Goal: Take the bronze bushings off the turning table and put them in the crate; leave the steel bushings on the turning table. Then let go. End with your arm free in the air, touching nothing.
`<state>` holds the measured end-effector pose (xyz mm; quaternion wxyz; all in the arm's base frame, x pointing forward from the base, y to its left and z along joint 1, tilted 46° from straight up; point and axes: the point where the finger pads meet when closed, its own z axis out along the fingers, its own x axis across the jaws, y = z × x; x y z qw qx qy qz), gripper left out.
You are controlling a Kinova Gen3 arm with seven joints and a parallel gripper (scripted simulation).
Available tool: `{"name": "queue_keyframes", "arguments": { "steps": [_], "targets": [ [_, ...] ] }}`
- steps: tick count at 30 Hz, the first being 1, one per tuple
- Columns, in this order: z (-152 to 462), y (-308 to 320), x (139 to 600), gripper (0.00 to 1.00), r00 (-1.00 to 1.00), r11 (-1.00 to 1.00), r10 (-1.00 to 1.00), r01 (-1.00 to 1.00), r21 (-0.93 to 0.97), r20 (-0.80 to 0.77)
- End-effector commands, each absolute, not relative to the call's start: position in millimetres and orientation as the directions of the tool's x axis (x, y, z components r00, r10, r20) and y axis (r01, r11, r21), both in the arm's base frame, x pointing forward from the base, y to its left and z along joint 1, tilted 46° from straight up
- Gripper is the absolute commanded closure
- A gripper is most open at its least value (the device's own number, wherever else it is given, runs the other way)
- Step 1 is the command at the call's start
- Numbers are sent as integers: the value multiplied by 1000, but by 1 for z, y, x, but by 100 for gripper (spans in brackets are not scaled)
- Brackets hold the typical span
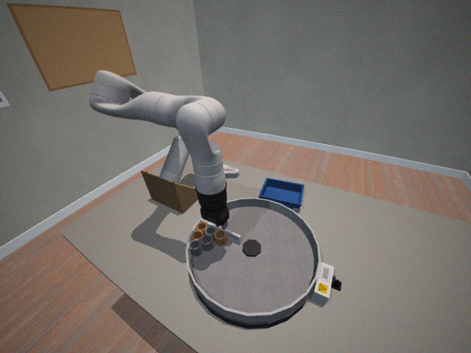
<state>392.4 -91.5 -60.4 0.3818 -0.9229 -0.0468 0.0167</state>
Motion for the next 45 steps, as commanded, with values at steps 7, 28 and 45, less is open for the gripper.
{"name": "queue_keyframes", "arguments": {
  "steps": [7, 28, 45],
  "targets": [
    [-60, -92, 393, 55, 995, -705, 98, 73, -705, 6],
    [-60, -92, 393, 55, 995, -705, 98, 73, -705, 6],
    [-70, -82, 391, 55, 995, -703, 97, 73, -708, 6]
  ]
}}
